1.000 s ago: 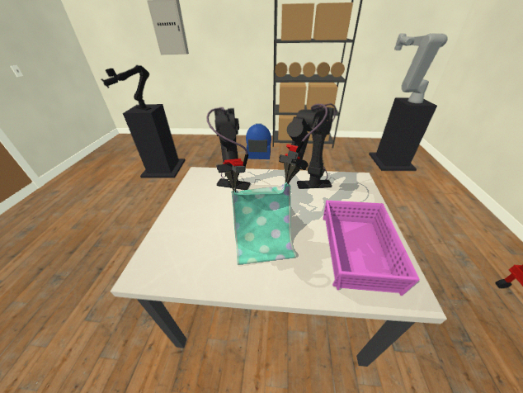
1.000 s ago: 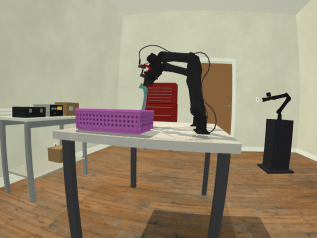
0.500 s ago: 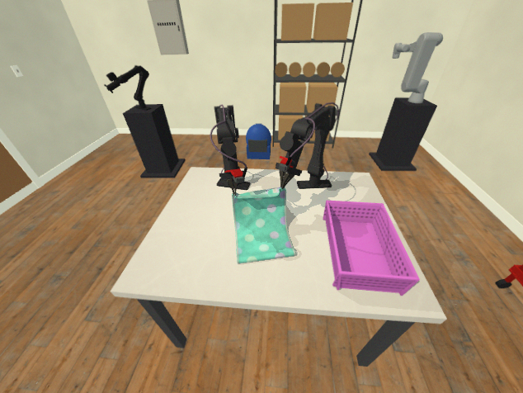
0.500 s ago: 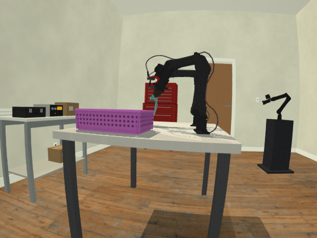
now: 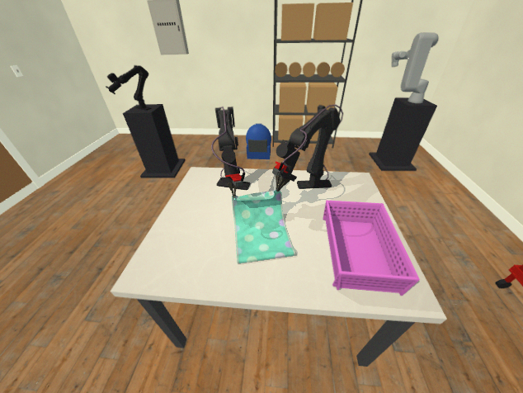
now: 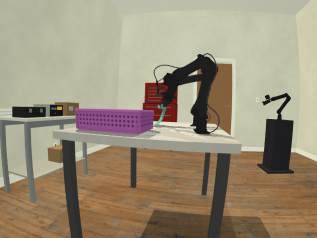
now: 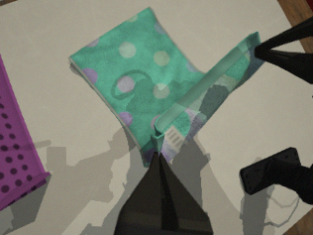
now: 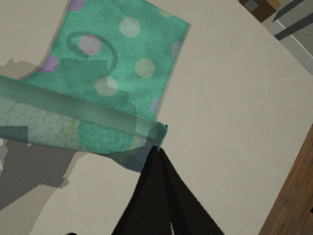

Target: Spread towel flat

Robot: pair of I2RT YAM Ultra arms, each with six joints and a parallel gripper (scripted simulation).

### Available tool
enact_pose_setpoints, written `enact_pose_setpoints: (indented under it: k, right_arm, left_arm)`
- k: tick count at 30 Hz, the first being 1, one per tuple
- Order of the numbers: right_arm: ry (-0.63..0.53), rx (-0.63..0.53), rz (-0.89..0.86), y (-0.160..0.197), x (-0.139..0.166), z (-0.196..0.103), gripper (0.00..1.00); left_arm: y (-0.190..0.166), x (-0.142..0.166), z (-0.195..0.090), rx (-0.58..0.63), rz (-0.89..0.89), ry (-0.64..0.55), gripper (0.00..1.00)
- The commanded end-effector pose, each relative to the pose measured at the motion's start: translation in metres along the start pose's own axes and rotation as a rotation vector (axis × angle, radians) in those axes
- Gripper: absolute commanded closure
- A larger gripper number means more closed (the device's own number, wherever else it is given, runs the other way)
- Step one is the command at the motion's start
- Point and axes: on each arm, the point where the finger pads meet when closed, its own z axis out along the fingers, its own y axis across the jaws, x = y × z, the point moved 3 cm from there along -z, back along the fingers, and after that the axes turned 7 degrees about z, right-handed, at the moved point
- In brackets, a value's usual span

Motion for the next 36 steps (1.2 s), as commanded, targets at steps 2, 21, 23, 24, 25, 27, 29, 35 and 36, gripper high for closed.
enact_pose_setpoints:
  k: [2,21,23,24,25,27,29,35,36]
  right_arm:
    - [-0.063,0.031,0.010,-0.013,0.025,0.004,1.00]
    - [-0.013,0.049,0.028,-0.028,0.117,0.024,1.00]
    - [0.054,0.058,0.033,-0.029,0.118,0.025,1.00]
    - [0.047,0.057,0.034,-0.029,0.117,0.024,1.00]
    - [0.115,0.066,0.040,-0.031,0.129,0.028,1.00]
    - [0.115,0.066,0.041,-0.031,0.129,0.028,1.00]
    - [0.080,0.063,0.040,-0.031,0.124,0.023,1.00]
    - [0.256,0.084,0.051,-0.036,0.164,0.038,1.00]
    - [0.294,0.089,0.056,-0.037,0.171,0.040,1.00]
  left_arm:
    - [-0.020,0.016,0.007,0.014,0.050,-0.049,1.00]
    - [-0.077,0.073,0.042,0.117,0.200,-0.061,1.00]
    - [-0.086,0.086,0.052,0.136,0.228,-0.042,1.00]
    - [-0.086,0.086,0.051,0.136,0.228,-0.043,1.00]
    - [-0.095,0.098,0.059,0.152,0.254,-0.029,1.00]
    - [-0.095,0.098,0.059,0.152,0.254,-0.029,1.00]
    - [-0.093,0.084,0.056,0.147,0.244,-0.058,1.00]
    - [-0.109,0.112,0.067,0.188,0.298,-0.032,1.00]
    - [-0.115,0.118,0.071,0.198,0.315,-0.033,1.00]
